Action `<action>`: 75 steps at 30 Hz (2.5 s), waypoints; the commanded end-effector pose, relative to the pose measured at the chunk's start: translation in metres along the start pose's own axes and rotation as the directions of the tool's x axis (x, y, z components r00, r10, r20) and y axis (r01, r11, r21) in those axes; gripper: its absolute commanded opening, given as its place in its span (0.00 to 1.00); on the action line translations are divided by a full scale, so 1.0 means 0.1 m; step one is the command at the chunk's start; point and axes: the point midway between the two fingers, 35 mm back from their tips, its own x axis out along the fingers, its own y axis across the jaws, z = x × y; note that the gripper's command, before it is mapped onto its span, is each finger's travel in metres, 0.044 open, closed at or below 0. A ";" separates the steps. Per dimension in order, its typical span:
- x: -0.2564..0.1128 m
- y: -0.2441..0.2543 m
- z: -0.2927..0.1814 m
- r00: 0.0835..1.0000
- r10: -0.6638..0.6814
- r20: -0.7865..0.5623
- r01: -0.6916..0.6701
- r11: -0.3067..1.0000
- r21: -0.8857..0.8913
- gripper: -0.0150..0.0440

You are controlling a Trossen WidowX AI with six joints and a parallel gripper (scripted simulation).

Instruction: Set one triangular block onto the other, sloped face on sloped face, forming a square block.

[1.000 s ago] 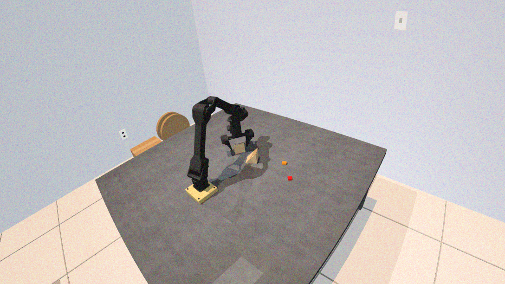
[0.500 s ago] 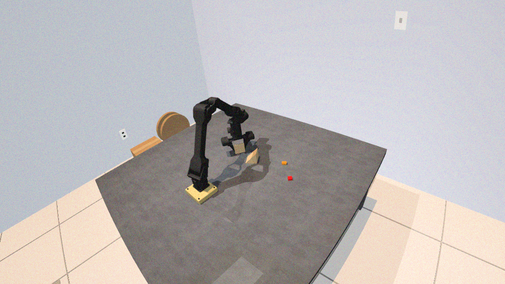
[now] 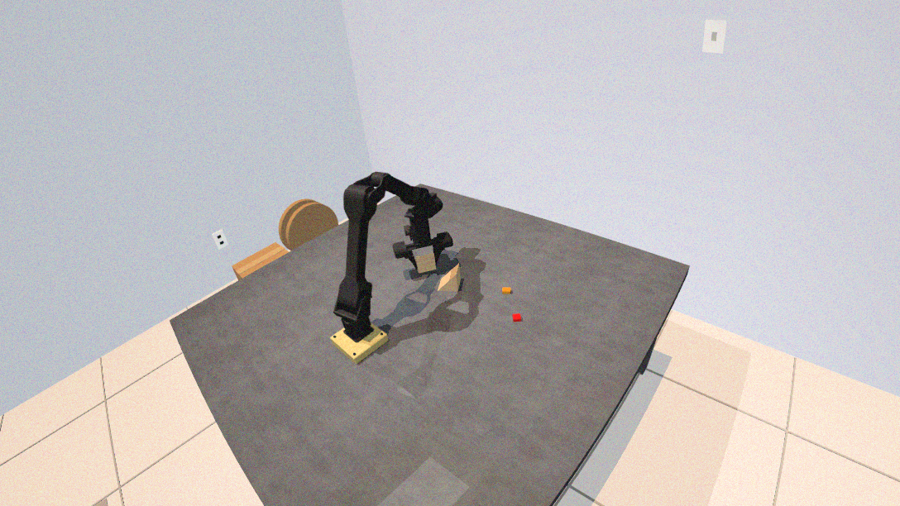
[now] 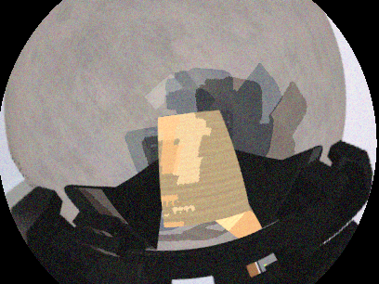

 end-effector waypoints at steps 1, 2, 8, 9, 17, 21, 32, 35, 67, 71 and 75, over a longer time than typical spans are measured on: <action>-0.20 -0.02 0.02 1.000 -0.015 0.015 0.015 1.000 0.002 0.25; -0.21 -0.02 0.02 1.000 -0.015 0.015 0.015 1.000 0.002 0.25; -0.21 -0.02 0.02 1.000 -0.015 0.015 0.015 1.000 0.002 0.25; -0.21 -0.02 0.02 1.000 -0.015 0.015 0.015 1.000 0.002 0.25; -0.18 -0.02 0.02 1.000 -0.011 0.010 0.011 0.998 -0.066 0.25; -0.18 -0.02 0.02 1.000 -0.011 0.010 0.012 0.987 -0.162 0.25; -0.18 -0.02 0.02 1.000 -0.012 0.008 0.015 0.898 -0.441 0.25; -0.18 -0.02 0.02 1.000 -0.013 0.008 0.015 0.860 -0.510 0.25; -0.18 -0.02 0.02 1.000 -0.014 0.007 0.015 0.743 -0.669 0.25; -0.18 -0.02 0.02 1.000 -0.014 0.007 0.015 0.743 -0.669 0.25; -0.18 -0.02 0.02 1.000 -0.014 0.007 0.015 0.743 -0.669 0.25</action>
